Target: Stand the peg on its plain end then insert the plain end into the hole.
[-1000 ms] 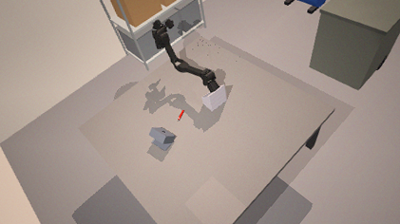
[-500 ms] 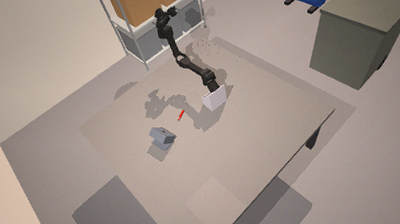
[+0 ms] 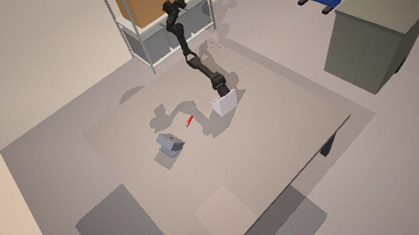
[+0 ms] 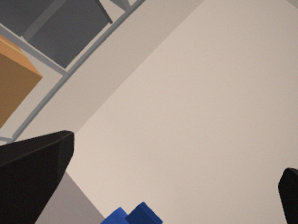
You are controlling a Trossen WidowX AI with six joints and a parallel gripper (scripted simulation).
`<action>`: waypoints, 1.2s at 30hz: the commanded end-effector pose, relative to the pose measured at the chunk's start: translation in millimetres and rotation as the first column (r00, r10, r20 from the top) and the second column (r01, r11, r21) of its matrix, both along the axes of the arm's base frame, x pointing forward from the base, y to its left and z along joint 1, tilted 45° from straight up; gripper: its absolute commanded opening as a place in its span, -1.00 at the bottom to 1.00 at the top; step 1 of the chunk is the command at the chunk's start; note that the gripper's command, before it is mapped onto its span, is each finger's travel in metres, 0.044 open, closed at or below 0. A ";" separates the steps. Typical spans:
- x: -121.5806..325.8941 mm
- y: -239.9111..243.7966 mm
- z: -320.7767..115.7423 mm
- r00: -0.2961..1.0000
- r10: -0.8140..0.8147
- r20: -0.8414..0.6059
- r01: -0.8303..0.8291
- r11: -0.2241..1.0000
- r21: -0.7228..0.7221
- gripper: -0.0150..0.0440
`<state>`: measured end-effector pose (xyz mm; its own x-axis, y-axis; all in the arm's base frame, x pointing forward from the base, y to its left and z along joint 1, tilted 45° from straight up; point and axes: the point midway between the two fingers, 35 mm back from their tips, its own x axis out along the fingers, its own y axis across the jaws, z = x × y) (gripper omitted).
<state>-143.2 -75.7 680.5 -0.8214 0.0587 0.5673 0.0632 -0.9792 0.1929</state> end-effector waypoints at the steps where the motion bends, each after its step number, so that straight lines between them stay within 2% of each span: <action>1: 9.5 33.8 8.1 0.997 -0.059 -0.057 0.057 0.998 -0.036 1.00; 17: 68.2 156.5 19.3 0.893 -0.382 -0.236 0.346 0.920 -0.182 1.00; 25: 111.1 211.1 12.0 0.782 -0.557 -0.281 0.490 0.827 -0.276 1.00; 36: 169.9 262.3 -7.2 0.609 -0.738 -0.291 0.622 0.672 -0.403 1.00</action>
<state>9.9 173.1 679.8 -0.2428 0.6506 0.7196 -0.4474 -0.7333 0.5119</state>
